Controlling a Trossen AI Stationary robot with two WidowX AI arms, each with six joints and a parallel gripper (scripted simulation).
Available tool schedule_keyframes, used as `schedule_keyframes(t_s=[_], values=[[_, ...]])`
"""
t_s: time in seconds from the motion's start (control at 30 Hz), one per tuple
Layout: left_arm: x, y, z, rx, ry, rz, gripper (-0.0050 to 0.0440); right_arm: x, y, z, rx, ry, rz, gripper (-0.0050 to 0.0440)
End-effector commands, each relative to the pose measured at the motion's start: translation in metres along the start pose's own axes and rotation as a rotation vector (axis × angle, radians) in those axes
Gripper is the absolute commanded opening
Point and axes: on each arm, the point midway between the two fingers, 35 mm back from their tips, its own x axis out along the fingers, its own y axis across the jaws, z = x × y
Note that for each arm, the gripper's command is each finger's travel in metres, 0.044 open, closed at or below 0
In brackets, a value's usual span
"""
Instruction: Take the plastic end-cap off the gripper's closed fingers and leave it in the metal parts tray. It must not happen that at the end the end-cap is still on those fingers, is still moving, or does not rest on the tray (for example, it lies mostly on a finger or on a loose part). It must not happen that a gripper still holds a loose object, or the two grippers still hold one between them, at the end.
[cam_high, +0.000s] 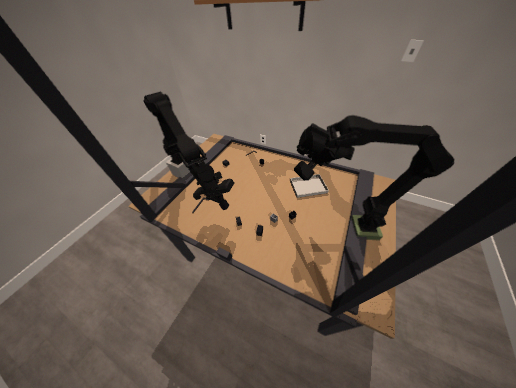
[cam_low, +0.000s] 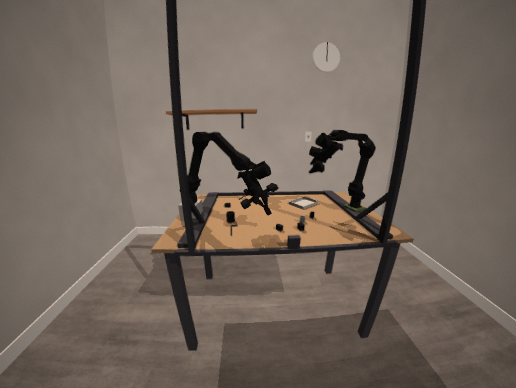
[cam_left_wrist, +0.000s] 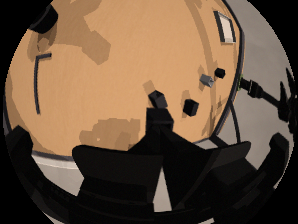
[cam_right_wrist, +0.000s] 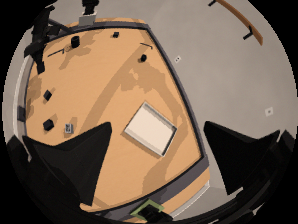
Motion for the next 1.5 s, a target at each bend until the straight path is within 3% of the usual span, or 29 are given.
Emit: schedule_keyframes(t_s=[0.0,0.27,0.7,0.77,1.2,1.47], values=[[-0.007,-0.007,-0.003,-0.004,0.014,-0.020,0.0000,-0.009,0.011,0.009,0.052,-0.104,0.123,0.0440],[-0.007,-0.007,-0.003,-0.004,0.014,-0.020,0.0000,-0.013,0.031,0.017,0.082,-0.214,0.263,0.0440],[-0.007,-0.007,-0.003,-0.004,0.014,-0.020,0.0000,-0.042,0.062,0.035,0.112,-0.510,0.547,0.0440],[-0.007,-0.007,-0.003,-0.004,0.014,-0.020,0.0000,-0.042,0.062,0.035,0.112,-0.510,0.547,0.0440],[-0.007,-0.007,-0.003,-0.004,0.014,-0.020,0.0000,-0.088,0.074,0.040,0.090,-0.866,0.777,0.0440],[-0.007,-0.007,-0.003,-0.004,0.014,-0.020,0.0000,-0.113,0.072,0.035,0.066,-1.049,0.859,0.0440]])
